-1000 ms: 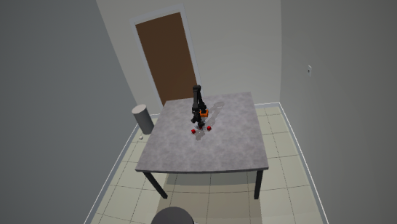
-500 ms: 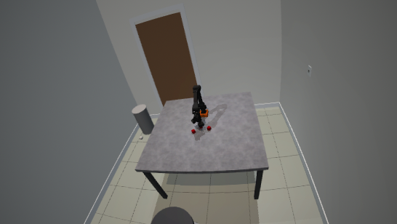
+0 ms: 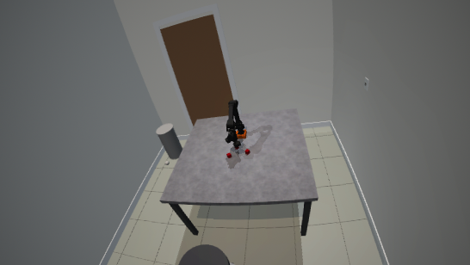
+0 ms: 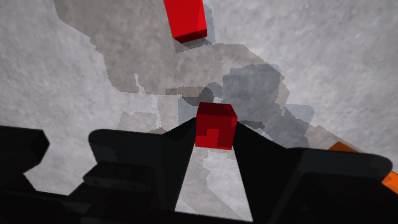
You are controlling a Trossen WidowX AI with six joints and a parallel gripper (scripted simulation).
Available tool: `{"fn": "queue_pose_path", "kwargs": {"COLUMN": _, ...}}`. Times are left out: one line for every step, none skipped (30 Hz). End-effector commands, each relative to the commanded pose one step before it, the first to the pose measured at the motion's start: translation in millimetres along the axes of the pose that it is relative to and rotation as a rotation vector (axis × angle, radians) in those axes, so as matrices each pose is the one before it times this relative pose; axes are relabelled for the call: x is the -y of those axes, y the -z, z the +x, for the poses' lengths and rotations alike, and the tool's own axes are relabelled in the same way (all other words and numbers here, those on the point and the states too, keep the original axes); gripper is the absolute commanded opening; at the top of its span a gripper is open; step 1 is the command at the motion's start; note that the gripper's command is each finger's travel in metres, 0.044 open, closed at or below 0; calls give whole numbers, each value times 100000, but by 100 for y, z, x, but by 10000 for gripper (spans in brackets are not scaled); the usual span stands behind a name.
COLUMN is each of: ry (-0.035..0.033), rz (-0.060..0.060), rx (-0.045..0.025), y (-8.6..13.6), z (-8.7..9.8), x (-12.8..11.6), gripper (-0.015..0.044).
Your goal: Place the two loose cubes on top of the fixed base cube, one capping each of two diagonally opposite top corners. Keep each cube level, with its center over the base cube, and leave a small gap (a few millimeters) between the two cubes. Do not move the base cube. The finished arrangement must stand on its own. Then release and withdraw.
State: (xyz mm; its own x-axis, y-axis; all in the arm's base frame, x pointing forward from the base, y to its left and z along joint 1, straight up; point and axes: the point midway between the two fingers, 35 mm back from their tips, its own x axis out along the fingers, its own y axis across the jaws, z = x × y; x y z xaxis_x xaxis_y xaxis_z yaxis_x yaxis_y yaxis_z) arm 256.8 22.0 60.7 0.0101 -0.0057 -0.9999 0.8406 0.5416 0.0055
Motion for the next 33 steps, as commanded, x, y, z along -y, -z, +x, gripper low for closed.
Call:
{"fn": "queue_pose_path", "kwargs": {"ry": -1196, "rz": 570, "rx": 33, "y": -48, "z": -1394, "x": -206, "gripper": 105}}
{"fn": "queue_pose_path", "kwargs": {"ry": 0, "rz": 0, "rx": 0, "y": 2, "z": -319, "x": 6, "gripper": 105}}
{"fn": "queue_pose_path", "kwargs": {"ry": 0, "rz": 0, "rx": 0, "y": 4, "z": -320, "x": 10, "gripper": 105}}
{"fn": "queue_pose_path", "kwargs": {"ry": 0, "rz": 0, "rx": 0, "y": 6, "z": -320, "x": 14, "gripper": 105}}
{"fn": "queue_pose_path", "kwargs": {"ry": 1, "rz": 0, "rx": 0, "y": 8, "z": -321, "x": 17, "gripper": 105}}
{"fn": "queue_pose_path", "kwargs": {"ry": 1, "rz": 0, "rx": 0, "y": 10, "z": -322, "x": 21, "gripper": 105}}
{"fn": "queue_pose_path", "kwargs": {"ry": 1, "rz": 0, "rx": -1, "y": 12, "z": -322, "x": 25, "gripper": 105}}
{"fn": "queue_pose_path", "kwargs": {"ry": 2, "rz": 0, "rx": -1, "y": 14, "z": -323, "x": 29, "gripper": 105}}
{"fn": "queue_pose_path", "kwargs": {"ry": 2, "rz": 0, "rx": -1, "y": 16, "z": -323, "x": 33, "gripper": 105}}
{"fn": "queue_pose_path", "kwargs": {"ry": 3, "rz": 0, "rx": -1, "y": 18, "z": -323, "x": 37, "gripper": 105}}
{"fn": "queue_pose_path", "kwargs": {"ry": 3, "rz": 0, "rx": -1, "y": 20, "z": -324, "x": 41, "gripper": 105}}
{"fn": "queue_pose_path", "kwargs": {"ry": 3, "rz": 0, "rx": -2, "y": 22, "z": -324, "x": 45, "gripper": 105}}
{"fn": "queue_pose_path", "kwargs": {"ry": 4, "rz": 0, "rx": -2, "y": 24, "z": -324, "x": 48, "gripper": 105}}
{"fn": "queue_pose_path", "kwargs": {"ry": 4, "rz": 0, "rx": -2, "y": 26, "z": -324, "x": 52, "gripper": 105}}
{"fn": "queue_pose_path", "kwargs": {"ry": 4, "rz": 0, "rx": -2, "y": 28, "z": -325, "x": 56, "gripper": 105}}
{"fn": "queue_pose_path", "kwargs": {"ry": 5, "rz": 0, "rx": -2, "y": 30, "z": -325, "x": 60, "gripper": 105}}
{"fn": "queue_pose_path", "kwargs": {"ry": 4, "rz": 0, "rx": -2, "y": 27, "z": -270, "x": 53, "gripper": 105}}
{"fn": "queue_pose_path", "kwargs": {"ry": 3, "rz": 0, "rx": -1, "y": 17, "z": -162, "x": 33, "gripper": 105}}
{"fn": "queue_pose_path", "kwargs": {"ry": 1, "rz": 0, "rx": 0, "y": 6, "z": -54, "x": 11, "gripper": 105}}
{"fn": "queue_pose_path", "kwargs": {"ry": -3, "rz": -621, "rx": -3, "y": 29, "z": 21, "x": -36, "gripper": 105}}
{"fn": "queue_pose_path", "kwargs": {"ry": -10, "rz": -1864, "rx": -8, "y": 88, "z": 62, "x": -109, "gripper": 105}}
{"fn": "queue_pose_path", "kwargs": {"ry": -18, "rz": -3106, "rx": -14, "y": 145, "z": 104, "x": -183, "gripper": 105}}
{"fn": "queue_pose_path", "kwargs": {"ry": -22, "rz": -3731, "rx": -16, "y": 171, "z": 125, "x": -224, "gripper": 105}}
{"fn": "queue_pose_path", "kwargs": {"ry": -22, "rz": -3731, "rx": -16, "y": 166, "z": 126, "x": -229, "gripper": 105}}
{"fn": "queue_pose_path", "kwargs": {"ry": -22, "rz": -3731, "rx": -15, "y": 161, "z": 126, "x": -233, "gripper": 105}}
{"fn": "queue_pose_path", "kwargs": {"ry": -23, "rz": -3731, "rx": -15, "y": 156, "z": 127, "x": -237, "gripper": 105}}
{"fn": "queue_pose_path", "kwargs": {"ry": -23, "rz": -3731, "rx": -14, "y": 151, "z": 127, "x": -242, "gripper": 105}}
{"fn": "queue_pose_path", "kwargs": {"ry": -23, "rz": -3731, "rx": -14, "y": 145, "z": 128, "x": -246, "gripper": 105}}
{"fn": "queue_pose_path", "kwargs": {"ry": -24, "rz": -3731, "rx": -13, "y": 140, "z": 128, "x": -250, "gripper": 105}}
{"fn": "queue_pose_path", "kwargs": {"ry": -24, "rz": -3731, "rx": -13, "y": 134, "z": 129, "x": -254, "gripper": 105}}
{"fn": "queue_pose_path", "kwargs": {"ry": -24, "rz": -3731, "rx": -12, "y": 129, "z": 129, "x": -257, "gripper": 105}}
{"fn": "queue_pose_path", "kwargs": {"ry": -25, "rz": -3731, "rx": -12, "y": 123, "z": 130, "x": -261, "gripper": 105}}
{"fn": "queue_pose_path", "kwargs": {"ry": -25, "rz": -3731, "rx": -11, "y": 117, "z": 130, "x": -264, "gripper": 105}}
